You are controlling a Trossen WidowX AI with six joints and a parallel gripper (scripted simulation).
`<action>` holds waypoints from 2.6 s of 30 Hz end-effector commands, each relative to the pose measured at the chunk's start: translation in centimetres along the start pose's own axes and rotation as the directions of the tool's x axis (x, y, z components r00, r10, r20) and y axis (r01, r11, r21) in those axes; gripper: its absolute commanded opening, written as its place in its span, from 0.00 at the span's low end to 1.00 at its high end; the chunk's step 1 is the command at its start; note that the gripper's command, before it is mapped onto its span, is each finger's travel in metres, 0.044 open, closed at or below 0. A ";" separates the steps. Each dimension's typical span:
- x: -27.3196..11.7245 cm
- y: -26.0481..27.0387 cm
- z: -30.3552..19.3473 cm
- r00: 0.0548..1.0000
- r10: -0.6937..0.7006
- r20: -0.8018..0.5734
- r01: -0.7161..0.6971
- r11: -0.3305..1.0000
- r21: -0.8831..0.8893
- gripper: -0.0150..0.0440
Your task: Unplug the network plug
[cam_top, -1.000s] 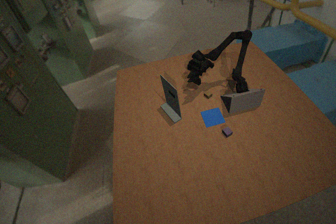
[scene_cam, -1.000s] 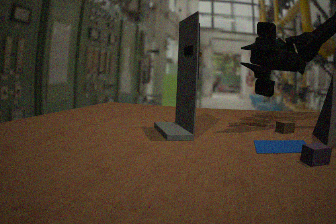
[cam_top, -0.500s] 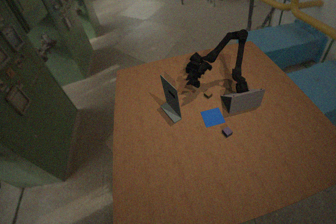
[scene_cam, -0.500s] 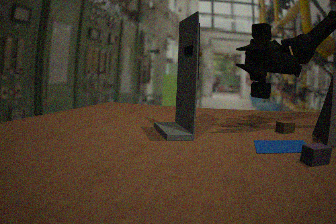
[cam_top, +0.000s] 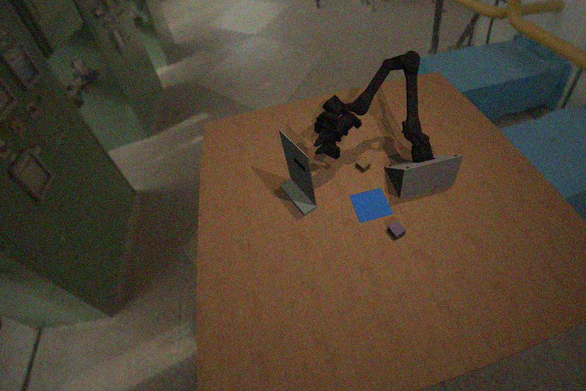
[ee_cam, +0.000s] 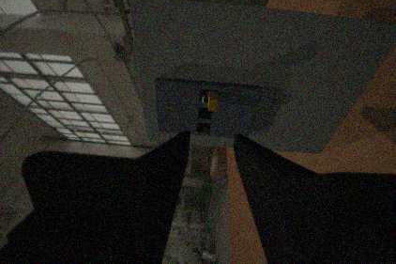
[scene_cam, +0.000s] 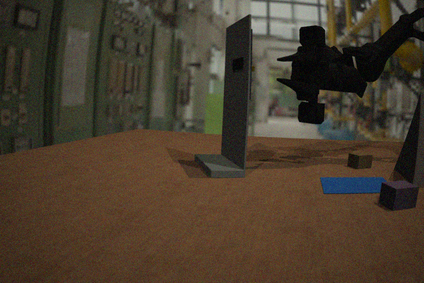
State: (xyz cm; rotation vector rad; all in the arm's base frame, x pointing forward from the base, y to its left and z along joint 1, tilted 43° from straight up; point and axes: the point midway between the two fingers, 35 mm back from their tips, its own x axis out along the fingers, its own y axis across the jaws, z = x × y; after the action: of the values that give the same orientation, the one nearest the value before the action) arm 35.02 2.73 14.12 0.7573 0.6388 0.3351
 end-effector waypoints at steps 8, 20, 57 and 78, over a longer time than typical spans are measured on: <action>1.5 -0.1 0.5 1.000 -0.004 0.000 0.004 1.000 0.005 0.52; 3.2 -0.1 1.0 1.000 -0.003 0.001 0.003 1.000 0.005 0.52; 5.6 -0.1 1.5 1.000 -0.001 0.002 0.001 1.000 0.005 0.25; 4.5 -0.1 1.2 1.000 -0.002 0.002 0.002 1.000 0.005 0.25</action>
State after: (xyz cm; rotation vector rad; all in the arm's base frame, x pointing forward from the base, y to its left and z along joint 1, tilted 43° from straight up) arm 39.48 4.34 12.85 0.7637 0.6378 0.3310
